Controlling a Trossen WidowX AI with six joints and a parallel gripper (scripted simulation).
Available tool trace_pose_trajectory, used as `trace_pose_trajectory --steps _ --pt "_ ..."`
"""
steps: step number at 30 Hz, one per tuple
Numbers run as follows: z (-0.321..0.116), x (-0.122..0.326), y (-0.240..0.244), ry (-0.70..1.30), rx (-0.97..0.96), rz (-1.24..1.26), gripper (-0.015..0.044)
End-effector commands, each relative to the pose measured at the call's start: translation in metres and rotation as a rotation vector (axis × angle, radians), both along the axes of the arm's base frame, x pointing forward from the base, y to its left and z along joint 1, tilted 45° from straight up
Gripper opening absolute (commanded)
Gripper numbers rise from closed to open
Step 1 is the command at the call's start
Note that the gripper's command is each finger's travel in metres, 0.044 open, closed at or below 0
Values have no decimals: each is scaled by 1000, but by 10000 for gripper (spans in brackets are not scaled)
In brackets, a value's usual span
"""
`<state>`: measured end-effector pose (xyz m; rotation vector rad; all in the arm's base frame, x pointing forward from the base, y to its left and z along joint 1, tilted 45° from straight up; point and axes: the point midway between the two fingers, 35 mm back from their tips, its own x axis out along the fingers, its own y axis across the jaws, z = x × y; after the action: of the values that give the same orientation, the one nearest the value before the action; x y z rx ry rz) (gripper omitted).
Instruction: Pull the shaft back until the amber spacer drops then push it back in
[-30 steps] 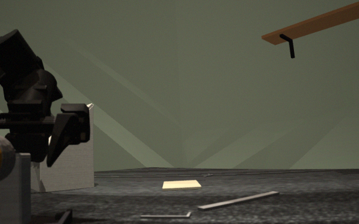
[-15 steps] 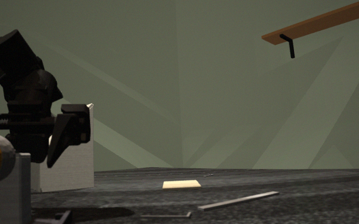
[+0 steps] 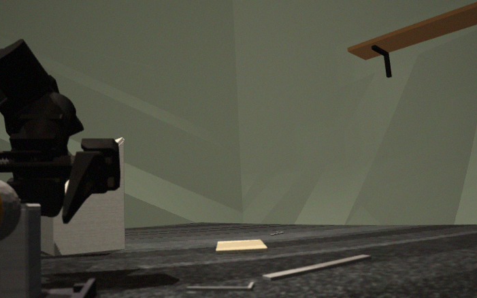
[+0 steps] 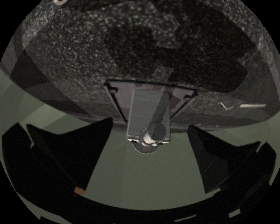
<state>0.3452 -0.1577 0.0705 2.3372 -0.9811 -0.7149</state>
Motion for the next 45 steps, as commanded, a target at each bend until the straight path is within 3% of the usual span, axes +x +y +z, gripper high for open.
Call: trace_pose_trajectory --steps 1,19,34,45 --pt "0 1 0 2 -2 5 440" --pt "-5 12 -13 2 -3 5 440" --pt "-4 9 -13 -1 -1 0 46" --pt "-5 7 -12 2 -3 4 0"
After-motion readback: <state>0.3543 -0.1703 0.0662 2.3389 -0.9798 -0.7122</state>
